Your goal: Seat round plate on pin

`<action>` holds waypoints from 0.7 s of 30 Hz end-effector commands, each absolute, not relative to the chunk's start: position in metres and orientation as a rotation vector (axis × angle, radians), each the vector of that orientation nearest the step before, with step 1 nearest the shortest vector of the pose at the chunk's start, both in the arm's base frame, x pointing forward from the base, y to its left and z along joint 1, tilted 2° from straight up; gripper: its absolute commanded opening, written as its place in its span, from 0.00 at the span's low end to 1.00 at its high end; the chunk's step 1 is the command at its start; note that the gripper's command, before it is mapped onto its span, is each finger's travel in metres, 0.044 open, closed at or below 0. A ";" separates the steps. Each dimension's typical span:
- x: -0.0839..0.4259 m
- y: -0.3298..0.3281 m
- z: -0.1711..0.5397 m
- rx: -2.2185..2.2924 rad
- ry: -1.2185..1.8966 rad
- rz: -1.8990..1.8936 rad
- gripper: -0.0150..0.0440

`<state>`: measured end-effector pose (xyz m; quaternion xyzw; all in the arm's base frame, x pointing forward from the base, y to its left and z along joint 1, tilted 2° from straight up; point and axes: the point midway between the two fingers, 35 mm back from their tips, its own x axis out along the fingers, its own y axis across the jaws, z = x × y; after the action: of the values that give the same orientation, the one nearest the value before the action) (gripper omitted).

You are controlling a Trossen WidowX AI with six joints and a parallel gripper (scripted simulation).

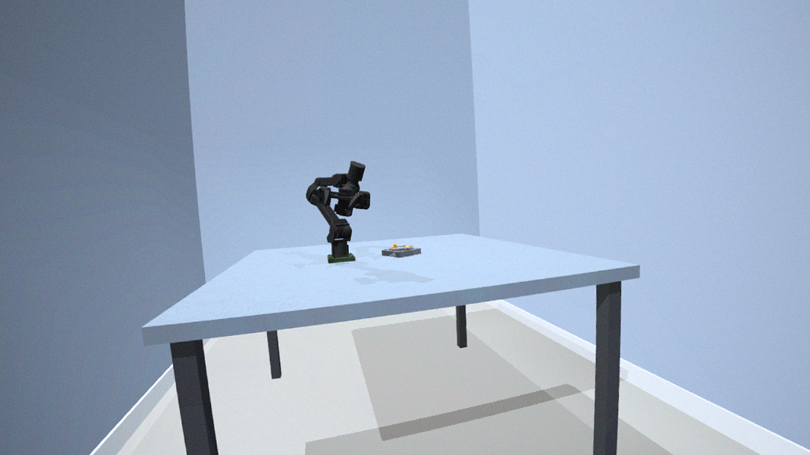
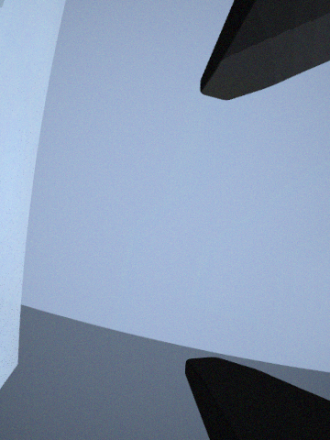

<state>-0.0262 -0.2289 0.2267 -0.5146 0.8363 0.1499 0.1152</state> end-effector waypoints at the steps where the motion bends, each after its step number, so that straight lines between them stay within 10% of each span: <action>1: -0.024 -0.229 0.226 -1.512 2.438 0.427 0.89; 15: 0.122 -0.207 0.173 -1.227 1.622 -0.003 0.26; 21: 0.156 -0.179 0.158 -0.992 1.481 -0.017 0.25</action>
<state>0.0983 -0.2181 0.1786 -0.5427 0.7036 0.0100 0.4585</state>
